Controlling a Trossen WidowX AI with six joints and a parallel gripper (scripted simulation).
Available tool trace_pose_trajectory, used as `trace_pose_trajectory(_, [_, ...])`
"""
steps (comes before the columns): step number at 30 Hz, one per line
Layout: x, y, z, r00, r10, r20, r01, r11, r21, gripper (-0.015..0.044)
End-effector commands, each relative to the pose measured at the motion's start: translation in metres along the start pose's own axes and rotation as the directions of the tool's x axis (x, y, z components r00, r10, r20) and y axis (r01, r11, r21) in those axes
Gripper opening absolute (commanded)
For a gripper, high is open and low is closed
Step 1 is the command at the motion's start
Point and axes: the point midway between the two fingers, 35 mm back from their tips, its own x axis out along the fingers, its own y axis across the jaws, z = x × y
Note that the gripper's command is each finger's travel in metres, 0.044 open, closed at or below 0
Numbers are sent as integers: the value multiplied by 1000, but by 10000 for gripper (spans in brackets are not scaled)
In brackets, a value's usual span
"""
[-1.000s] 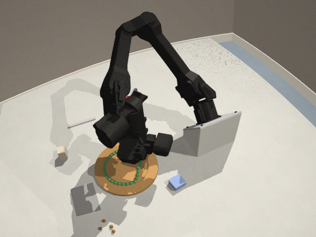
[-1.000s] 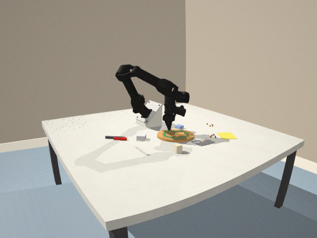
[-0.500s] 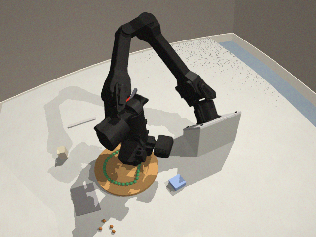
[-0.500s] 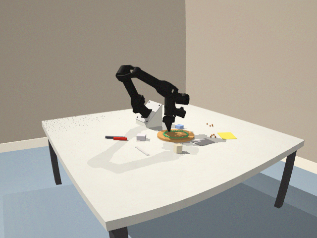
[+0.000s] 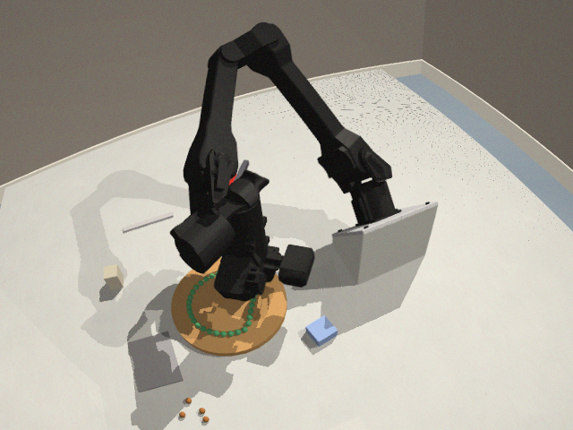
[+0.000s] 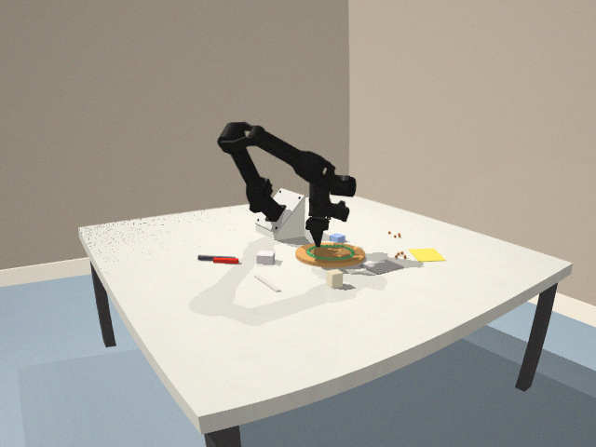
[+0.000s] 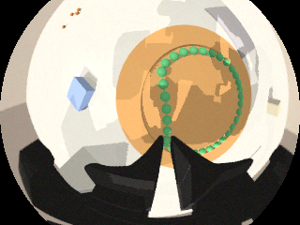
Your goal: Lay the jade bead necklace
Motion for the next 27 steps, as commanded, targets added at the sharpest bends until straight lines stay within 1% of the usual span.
trace_pose_trajectory(1, [0, 0, 0, 1000, 0, 1, 0, 1000, 1, 0])
trace_pose_trajectory(19, [0, 0, 0, 1000, 0, 1, 0, 1000, 1, 0])
trace_pose_trajectory(27, [-6, 1, 0, 1000, -3, -5, 3, 1000, -7, 0])
